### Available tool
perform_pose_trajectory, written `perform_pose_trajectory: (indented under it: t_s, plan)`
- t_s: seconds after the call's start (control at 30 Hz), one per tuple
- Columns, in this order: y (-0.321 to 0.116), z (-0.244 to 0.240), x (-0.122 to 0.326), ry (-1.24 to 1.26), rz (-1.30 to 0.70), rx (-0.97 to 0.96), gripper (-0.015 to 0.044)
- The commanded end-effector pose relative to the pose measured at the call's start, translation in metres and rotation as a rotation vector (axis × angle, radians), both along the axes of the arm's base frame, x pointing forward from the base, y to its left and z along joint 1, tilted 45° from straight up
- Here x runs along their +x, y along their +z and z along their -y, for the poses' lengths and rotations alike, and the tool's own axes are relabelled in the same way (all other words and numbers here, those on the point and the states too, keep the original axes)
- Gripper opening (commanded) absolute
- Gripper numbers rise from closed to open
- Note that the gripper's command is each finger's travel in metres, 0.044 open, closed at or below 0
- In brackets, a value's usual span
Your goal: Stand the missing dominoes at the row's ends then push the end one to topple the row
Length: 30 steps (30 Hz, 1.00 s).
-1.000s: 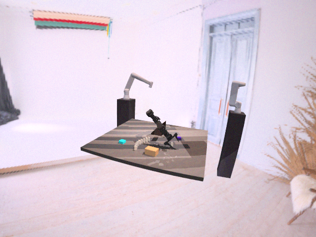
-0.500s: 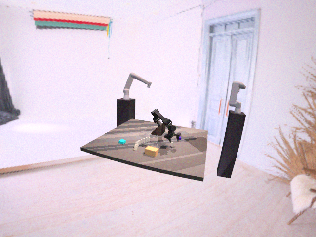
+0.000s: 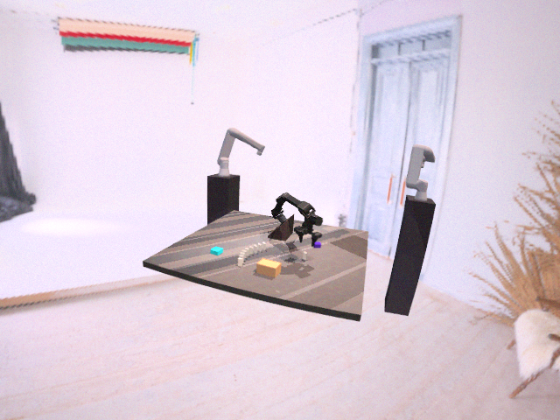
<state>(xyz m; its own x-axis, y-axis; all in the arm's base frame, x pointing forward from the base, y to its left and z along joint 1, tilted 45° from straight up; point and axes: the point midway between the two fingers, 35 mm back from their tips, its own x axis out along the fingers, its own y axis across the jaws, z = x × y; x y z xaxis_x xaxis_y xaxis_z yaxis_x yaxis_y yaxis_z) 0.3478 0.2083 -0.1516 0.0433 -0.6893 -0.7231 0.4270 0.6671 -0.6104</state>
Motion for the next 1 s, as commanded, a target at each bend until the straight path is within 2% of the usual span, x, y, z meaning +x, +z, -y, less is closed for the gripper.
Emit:
perform_pose_trajectory:
  t_s: [0.0, 0.23, 0.73, 0.97]
  plan:
    - [-0.008, 0.010, 0.003, -0.011, 0.008, -0.007, 0.0440]
    - [-0.045, 0.047, 0.004, -0.011, 0.009, -0.010, 0.0440]
    - [-0.057, 0.059, 0.005, -0.011, 0.009, -0.011, 0.0440]
    - [-0.057, 0.059, 0.005, -0.011, 0.009, -0.011, 0.0256]
